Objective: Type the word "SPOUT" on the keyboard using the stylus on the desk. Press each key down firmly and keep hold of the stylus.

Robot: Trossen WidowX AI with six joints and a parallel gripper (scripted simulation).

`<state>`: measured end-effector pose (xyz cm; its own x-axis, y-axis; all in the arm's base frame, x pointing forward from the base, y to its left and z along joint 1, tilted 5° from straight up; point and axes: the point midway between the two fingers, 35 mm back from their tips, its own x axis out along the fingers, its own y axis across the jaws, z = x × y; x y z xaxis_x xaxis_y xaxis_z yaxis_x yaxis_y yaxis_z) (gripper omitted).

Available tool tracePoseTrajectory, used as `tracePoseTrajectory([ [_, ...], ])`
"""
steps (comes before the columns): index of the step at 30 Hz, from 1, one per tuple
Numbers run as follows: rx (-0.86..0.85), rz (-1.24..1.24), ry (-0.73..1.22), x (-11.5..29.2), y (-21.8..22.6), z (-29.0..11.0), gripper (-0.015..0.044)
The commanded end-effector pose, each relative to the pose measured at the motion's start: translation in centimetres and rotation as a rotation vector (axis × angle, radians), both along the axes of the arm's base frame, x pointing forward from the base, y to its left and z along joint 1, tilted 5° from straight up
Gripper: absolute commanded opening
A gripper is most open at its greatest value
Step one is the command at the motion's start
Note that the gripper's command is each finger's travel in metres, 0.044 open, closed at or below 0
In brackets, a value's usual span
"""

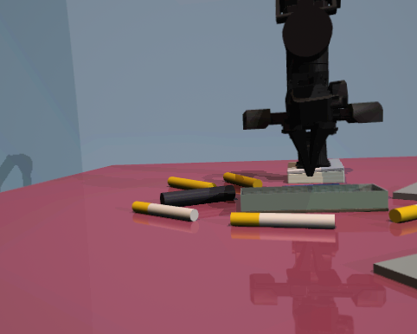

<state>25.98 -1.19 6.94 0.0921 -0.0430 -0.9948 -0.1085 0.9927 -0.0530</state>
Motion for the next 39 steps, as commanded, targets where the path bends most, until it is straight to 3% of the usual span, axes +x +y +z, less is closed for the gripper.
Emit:
tracePoseTrajectory([
  [1, -0.002, 0.002, 0.003, -0.8, 3.0, -0.3, 0.0],
  [13, -0.002, 0.002, 0.003, -0.7, 3.0, -0.1, 0.0],
  [19, -0.002, 0.002, 0.003, -1.3, 3.3, 5.7, 0.0],
  [29, 0.004, 0.006, -0.011, -1.1, 3.3, 5.2, 0.0],
  [33, 0.004, 0.007, -0.006, -1.0, 3.3, 5.2, 0.0105],
  [37, 0.004, 0.007, -0.006, -1.0, 3.3, 5.2, 0.0],
  [39, 0.004, 0.007, -0.006, -1.0, 3.3, 5.2, 0.0],
])
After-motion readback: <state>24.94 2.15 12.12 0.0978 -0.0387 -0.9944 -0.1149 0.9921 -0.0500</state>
